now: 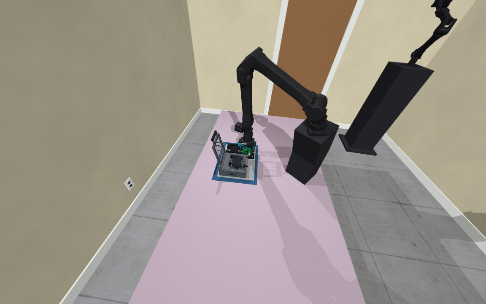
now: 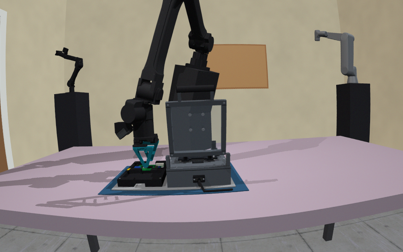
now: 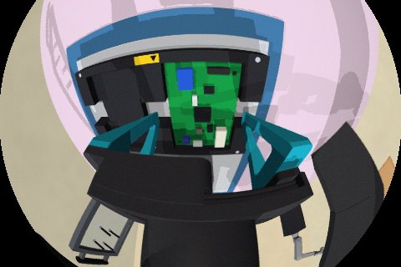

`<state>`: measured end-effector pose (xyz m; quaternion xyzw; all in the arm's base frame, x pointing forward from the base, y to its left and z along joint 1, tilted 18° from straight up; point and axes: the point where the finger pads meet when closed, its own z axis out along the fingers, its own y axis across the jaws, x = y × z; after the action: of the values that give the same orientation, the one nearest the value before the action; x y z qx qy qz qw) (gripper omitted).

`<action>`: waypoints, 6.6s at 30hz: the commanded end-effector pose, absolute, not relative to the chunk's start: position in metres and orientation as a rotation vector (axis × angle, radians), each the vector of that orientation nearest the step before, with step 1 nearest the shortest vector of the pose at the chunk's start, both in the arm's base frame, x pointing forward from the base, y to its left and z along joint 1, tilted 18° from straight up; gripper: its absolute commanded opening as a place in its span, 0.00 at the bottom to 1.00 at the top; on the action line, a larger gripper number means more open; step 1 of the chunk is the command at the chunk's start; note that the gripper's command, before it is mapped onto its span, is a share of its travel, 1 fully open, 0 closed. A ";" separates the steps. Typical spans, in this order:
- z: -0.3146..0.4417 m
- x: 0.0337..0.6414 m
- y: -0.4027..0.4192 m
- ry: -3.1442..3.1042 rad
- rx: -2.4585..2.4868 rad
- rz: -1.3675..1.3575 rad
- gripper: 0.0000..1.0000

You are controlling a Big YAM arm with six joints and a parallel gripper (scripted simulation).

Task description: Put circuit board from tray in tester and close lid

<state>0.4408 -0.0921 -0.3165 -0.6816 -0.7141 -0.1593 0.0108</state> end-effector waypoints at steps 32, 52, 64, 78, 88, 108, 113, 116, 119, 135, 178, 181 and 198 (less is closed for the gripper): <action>-0.316 0.447 -0.088 -2.243 -2.131 -0.506 0.92; -0.317 0.441 -0.086 -2.238 -2.128 -0.500 0.92; -0.317 0.441 -0.086 -2.239 -2.128 -0.501 0.92; -0.317 0.442 -0.087 -2.240 -2.129 -0.502 0.92; -0.317 0.442 -0.087 -2.240 -2.129 -0.502 0.92; -0.318 0.442 -0.086 -2.239 -2.129 -0.501 0.92; -0.320 0.441 -0.086 -2.238 -2.128 -0.500 0.92; -0.321 0.442 -0.086 -2.237 -2.129 -0.500 0.92; -0.323 0.443 -0.086 -2.238 -2.130 -0.501 0.92; -0.330 0.447 -0.085 -2.240 -2.132 -0.504 0.92; -0.327 0.454 -0.086 -2.254 -2.134 -0.517 0.92; -0.327 0.454 -0.086 -2.254 -2.134 -0.517 0.92; -0.327 0.454 -0.086 -2.254 -2.135 -0.518 0.92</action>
<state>0.4387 -0.0868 -0.3321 -0.6821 -0.7138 -0.1579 0.0137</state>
